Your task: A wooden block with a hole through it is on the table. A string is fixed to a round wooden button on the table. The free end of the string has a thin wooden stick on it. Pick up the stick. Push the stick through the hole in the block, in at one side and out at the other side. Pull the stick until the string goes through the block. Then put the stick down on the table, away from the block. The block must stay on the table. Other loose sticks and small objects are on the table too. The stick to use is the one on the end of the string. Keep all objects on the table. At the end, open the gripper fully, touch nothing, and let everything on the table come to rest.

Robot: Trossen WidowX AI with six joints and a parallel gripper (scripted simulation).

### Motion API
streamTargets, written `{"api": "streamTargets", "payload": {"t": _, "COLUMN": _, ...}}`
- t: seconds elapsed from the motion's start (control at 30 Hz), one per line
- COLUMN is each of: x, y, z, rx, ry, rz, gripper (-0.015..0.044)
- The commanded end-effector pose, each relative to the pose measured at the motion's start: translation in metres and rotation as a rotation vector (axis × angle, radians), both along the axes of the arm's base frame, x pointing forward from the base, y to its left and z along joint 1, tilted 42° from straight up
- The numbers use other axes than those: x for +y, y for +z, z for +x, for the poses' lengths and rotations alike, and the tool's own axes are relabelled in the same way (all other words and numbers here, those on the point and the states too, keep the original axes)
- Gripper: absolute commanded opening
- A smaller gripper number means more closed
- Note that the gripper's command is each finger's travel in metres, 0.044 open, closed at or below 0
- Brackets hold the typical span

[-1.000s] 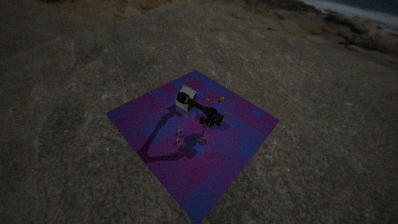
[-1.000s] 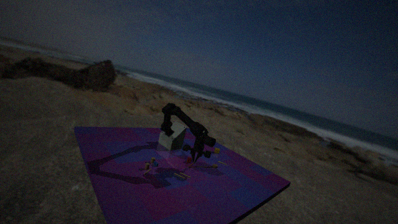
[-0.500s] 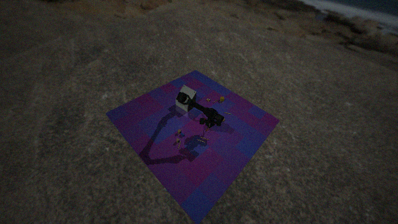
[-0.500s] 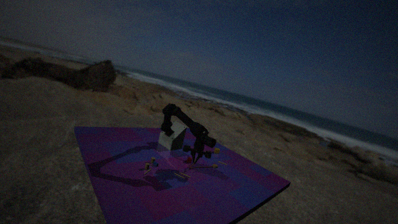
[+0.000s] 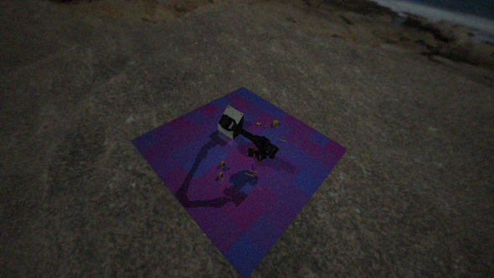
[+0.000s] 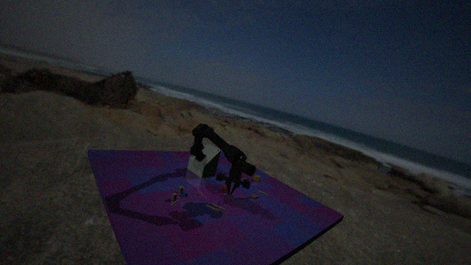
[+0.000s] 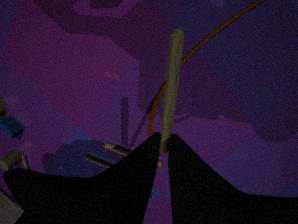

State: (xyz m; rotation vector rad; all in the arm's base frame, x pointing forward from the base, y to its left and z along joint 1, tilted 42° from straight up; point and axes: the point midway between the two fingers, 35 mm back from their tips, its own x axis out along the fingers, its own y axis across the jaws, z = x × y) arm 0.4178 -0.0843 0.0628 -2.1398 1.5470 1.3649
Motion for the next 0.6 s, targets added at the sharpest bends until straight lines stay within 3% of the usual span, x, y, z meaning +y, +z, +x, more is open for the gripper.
{"api": "streamTargets", "payload": {"t": 0.0, "x": -0.004, "y": 0.001, "z": 0.004, "rx": 0.004, "ry": 0.000, "rz": -0.003, "gripper": 0.0000}}
{"api": "streamTargets", "payload": {"t": 0.57, "x": -0.017, "y": 0.014, "z": 0.016, "rx": 0.003, "ry": 0.001, "rz": -0.005, "gripper": 0.0000}}
